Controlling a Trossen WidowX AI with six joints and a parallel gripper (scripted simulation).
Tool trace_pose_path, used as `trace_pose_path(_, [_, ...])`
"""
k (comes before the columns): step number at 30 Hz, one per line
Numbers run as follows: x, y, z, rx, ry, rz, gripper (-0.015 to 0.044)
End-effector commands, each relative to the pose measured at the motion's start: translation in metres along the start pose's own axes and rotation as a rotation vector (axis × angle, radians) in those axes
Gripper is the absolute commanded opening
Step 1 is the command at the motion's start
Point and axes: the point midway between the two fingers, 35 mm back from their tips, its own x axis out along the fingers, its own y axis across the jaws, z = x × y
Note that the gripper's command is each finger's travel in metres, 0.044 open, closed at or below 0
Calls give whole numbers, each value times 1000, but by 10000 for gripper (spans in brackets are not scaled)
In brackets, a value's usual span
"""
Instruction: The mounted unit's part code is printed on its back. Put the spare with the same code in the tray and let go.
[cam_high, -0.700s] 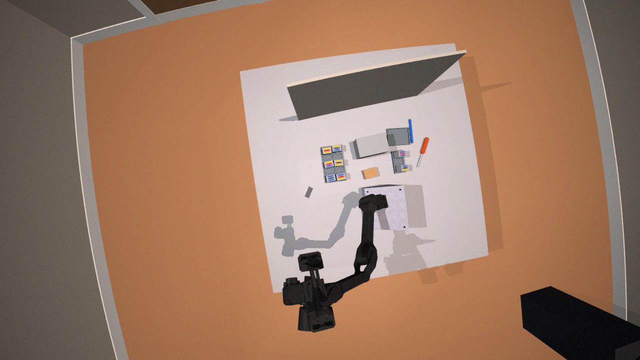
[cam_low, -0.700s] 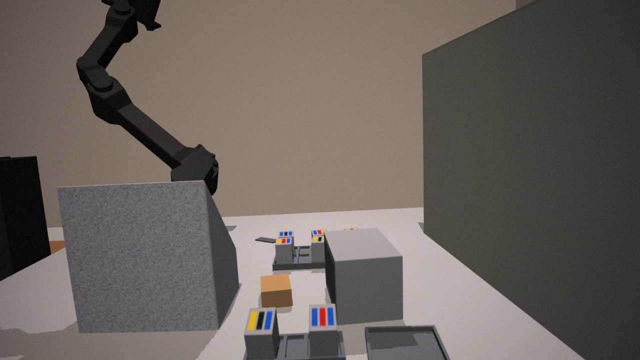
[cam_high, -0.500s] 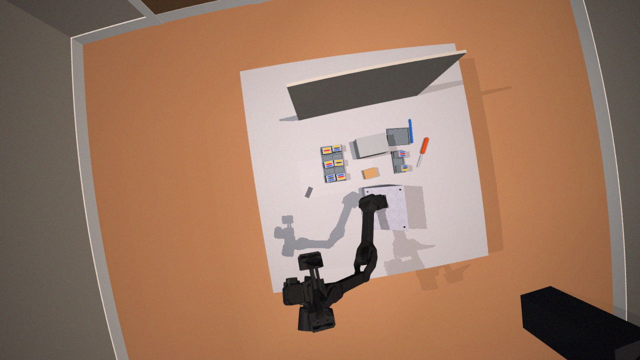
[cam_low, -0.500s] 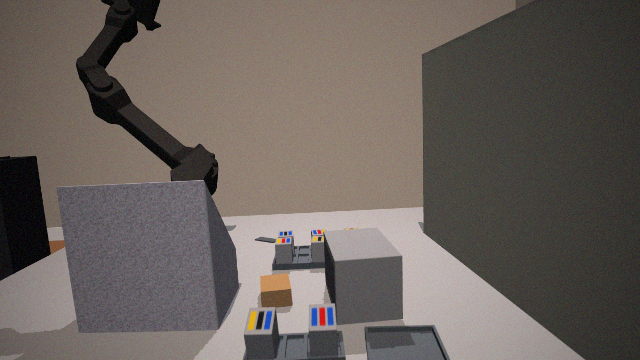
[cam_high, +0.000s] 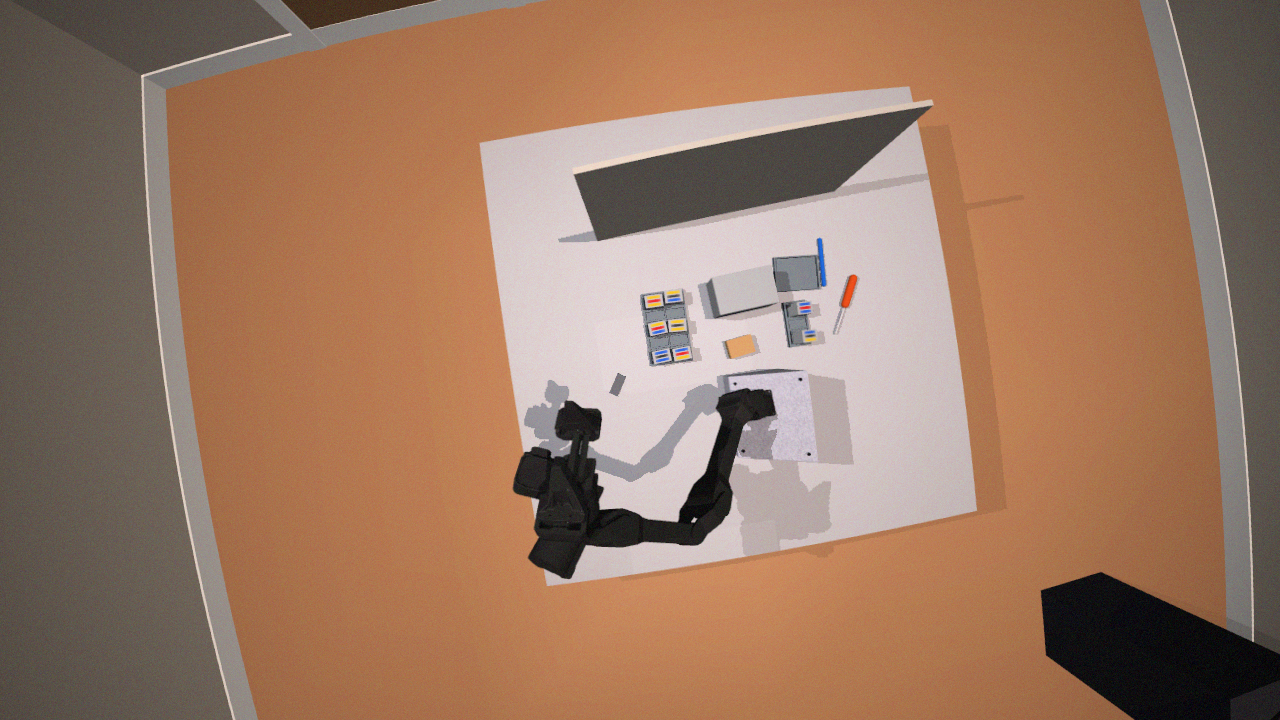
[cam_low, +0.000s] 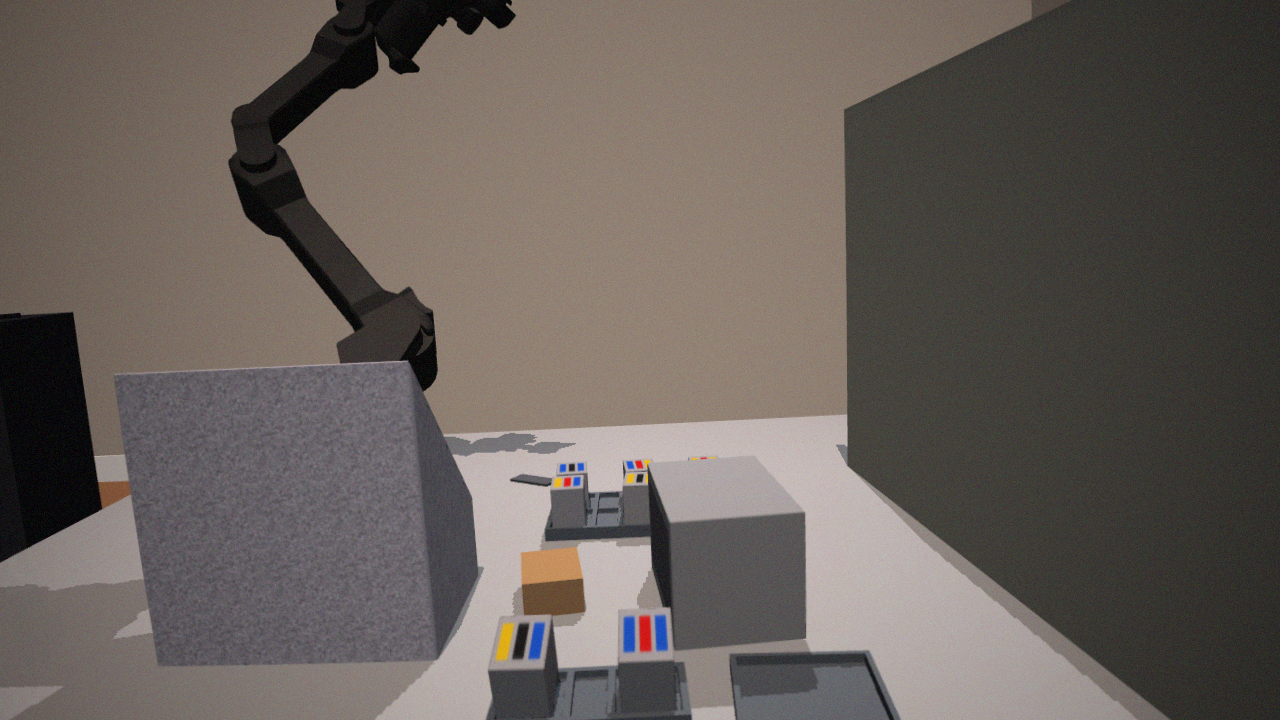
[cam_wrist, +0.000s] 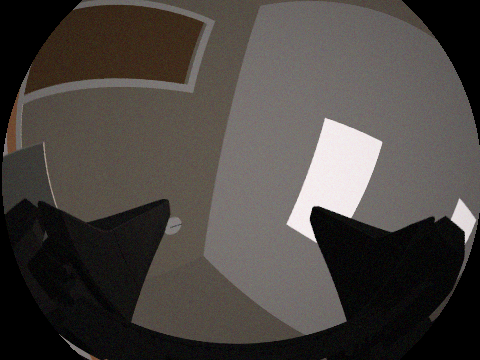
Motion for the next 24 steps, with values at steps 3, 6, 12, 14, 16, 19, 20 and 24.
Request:
trace_pose_path(3, [43,93,21,-147,-25,193,440])
trace_pose_path(6, [59,135,22,-198,-27,288,440])
trace_pose_path(12, [88,236,6,-266,11,542,440])
trace_pose_path(14, [94,269,-5,-278,34,630,440])
trace_pose_path(16, [99,301,-18,-285,64,722,440])
trace_pose_path(19, [101,349,-43,-286,120,868,440])
trace_pose_path(20, [101,364,-52,-283,142,916,440])
trace_pose_path(24, [95,420,-90,-255,243,1107,440])
